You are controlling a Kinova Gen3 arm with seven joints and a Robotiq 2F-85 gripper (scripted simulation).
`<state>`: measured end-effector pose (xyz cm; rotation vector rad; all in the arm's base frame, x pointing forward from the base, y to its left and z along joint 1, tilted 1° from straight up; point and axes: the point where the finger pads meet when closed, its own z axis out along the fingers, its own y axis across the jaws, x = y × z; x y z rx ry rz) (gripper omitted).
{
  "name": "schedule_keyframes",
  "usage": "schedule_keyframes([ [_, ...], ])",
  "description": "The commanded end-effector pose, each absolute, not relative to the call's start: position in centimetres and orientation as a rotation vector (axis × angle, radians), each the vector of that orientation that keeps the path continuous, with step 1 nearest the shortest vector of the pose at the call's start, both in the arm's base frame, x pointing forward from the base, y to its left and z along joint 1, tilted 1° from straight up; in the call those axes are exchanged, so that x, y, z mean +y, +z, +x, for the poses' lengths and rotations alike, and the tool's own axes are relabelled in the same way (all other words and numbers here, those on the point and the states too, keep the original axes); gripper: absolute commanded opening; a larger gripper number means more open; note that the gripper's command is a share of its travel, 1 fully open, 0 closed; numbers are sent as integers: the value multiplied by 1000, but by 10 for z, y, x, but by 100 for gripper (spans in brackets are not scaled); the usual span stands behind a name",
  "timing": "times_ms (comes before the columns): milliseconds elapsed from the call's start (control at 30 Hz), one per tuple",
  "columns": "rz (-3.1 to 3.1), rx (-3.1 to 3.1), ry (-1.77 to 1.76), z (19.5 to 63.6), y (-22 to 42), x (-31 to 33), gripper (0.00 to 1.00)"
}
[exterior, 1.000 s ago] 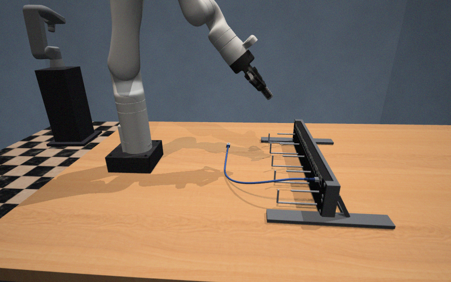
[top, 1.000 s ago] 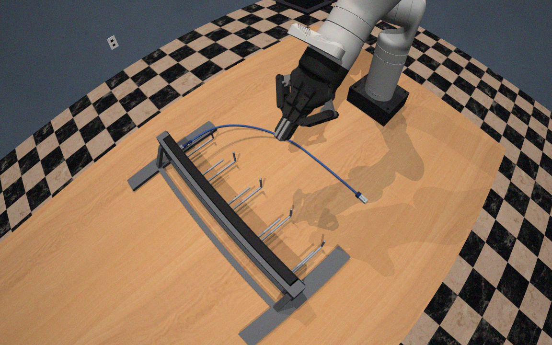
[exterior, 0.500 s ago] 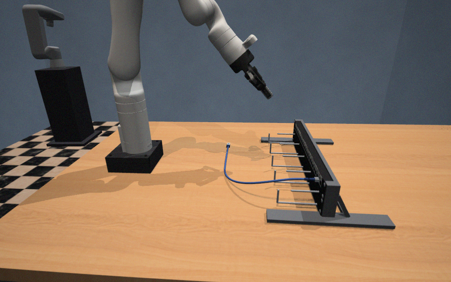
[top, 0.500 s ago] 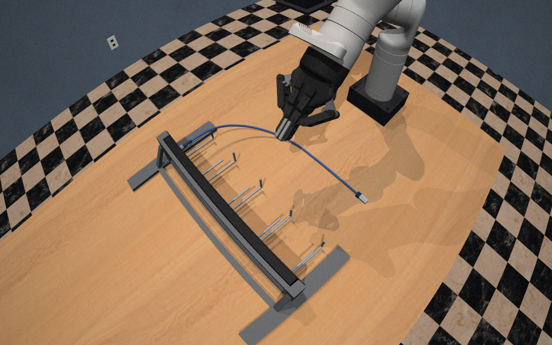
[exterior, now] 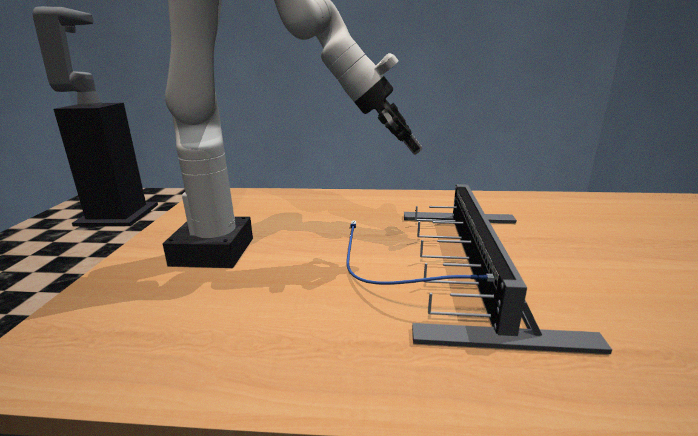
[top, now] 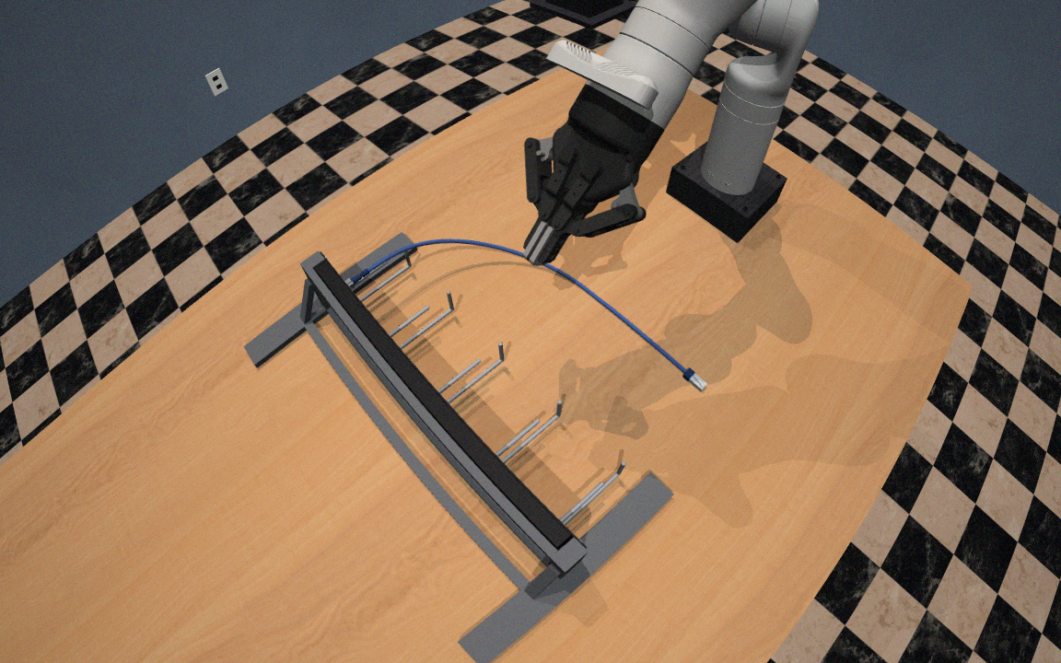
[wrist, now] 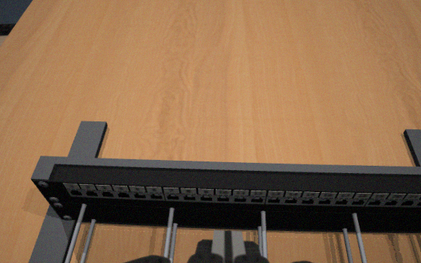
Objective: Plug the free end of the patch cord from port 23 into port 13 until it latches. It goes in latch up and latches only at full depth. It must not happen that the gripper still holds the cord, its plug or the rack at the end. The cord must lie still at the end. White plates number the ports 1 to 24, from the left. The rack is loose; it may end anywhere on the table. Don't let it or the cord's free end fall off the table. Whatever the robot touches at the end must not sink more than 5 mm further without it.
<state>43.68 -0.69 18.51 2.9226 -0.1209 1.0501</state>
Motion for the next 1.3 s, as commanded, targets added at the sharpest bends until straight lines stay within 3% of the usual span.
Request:
schedule_keyframes([
  [0,2924,-147,1050,434,185,-18,0],
  [1267,2924,-143,1041,430,185,-86,0],
])
